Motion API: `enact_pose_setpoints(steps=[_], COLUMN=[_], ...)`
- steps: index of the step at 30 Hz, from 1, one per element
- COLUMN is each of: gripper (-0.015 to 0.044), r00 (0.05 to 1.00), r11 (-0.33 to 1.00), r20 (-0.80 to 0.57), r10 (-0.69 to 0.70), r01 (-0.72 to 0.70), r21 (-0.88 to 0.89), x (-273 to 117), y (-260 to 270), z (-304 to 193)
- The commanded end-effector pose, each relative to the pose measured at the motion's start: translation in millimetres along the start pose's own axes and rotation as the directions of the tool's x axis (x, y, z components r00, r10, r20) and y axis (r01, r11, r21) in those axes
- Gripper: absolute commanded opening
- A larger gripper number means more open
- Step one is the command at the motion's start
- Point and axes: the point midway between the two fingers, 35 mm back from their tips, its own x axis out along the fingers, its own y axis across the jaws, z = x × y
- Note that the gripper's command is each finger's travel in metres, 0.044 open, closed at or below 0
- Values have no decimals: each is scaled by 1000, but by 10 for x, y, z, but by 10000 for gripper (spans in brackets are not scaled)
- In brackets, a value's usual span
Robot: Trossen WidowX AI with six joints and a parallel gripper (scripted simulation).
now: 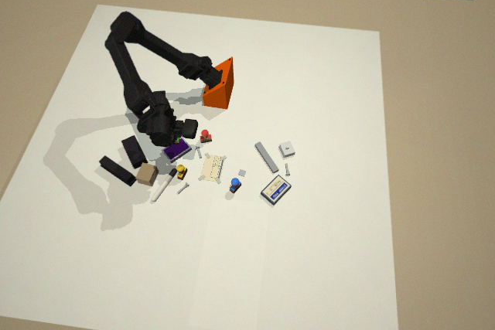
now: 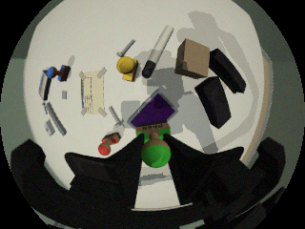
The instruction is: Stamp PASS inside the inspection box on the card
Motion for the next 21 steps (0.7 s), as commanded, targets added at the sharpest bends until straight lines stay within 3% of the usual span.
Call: enact_pose_setpoints(steps=[1, 21], gripper=[0, 0], r00=[1000, 1000], r11=[1000, 1000], r20=[4, 5], r10=[-3, -3], r01=[3, 3], r21=[-2, -2], x=[21, 154], y=[-9, -8], z=[6, 14])
